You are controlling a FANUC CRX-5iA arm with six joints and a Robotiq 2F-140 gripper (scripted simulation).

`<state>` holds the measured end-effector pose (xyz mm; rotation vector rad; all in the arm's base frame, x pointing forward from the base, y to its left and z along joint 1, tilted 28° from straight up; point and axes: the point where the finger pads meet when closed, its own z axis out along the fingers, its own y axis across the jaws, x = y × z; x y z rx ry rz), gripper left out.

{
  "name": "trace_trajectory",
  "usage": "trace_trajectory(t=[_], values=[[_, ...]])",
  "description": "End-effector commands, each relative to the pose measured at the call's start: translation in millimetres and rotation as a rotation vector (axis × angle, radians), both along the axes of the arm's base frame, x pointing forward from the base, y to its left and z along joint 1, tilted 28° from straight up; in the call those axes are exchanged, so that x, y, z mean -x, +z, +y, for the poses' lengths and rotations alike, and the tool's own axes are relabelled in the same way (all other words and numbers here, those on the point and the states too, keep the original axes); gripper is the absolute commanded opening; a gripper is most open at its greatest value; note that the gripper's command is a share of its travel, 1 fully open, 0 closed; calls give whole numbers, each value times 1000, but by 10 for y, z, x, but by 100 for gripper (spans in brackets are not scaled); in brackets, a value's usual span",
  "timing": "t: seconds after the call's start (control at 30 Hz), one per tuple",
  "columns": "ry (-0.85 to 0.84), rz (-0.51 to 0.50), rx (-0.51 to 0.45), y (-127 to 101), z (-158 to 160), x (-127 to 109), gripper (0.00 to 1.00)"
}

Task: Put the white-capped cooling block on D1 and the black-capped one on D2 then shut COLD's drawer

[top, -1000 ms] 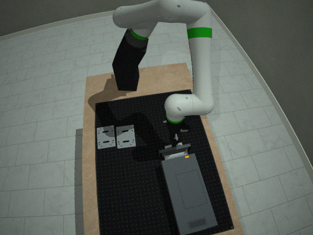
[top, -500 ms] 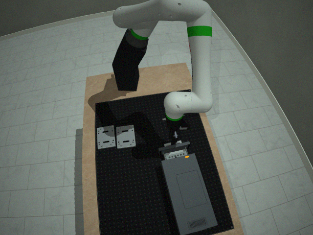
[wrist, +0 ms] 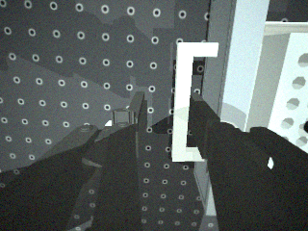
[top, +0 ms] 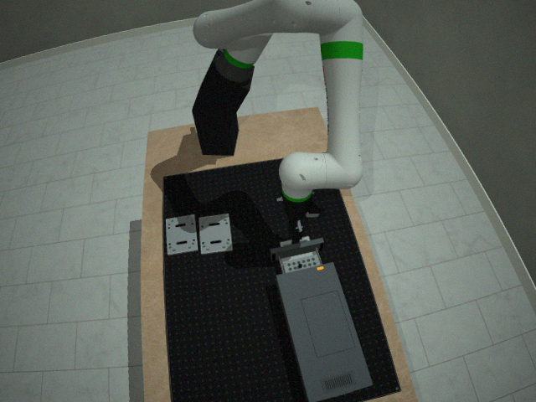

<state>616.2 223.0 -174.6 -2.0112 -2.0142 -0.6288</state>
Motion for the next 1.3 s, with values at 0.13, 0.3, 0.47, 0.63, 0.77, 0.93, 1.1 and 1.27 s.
trace_trajectory(t=[0.13, 0.3, 0.47, 0.63, 0.77, 0.93, 1.1, 1.27], values=[[-1, -2, 0, -6, -1, 100, 34], [-1, -2, 0, -8, 0, 118, 34], [-1, -2, 0, -18, 2, 185, 34], [-1, -2, 0, -27, 5, 251, 34], [-1, -2, 0, -31, 5, 277, 34], [-1, -2, 0, -41, 8, 343, 34], [-1, -2, 0, -50, 10, 409, 34], [-1, -2, 0, -58, 12, 467, 34]])
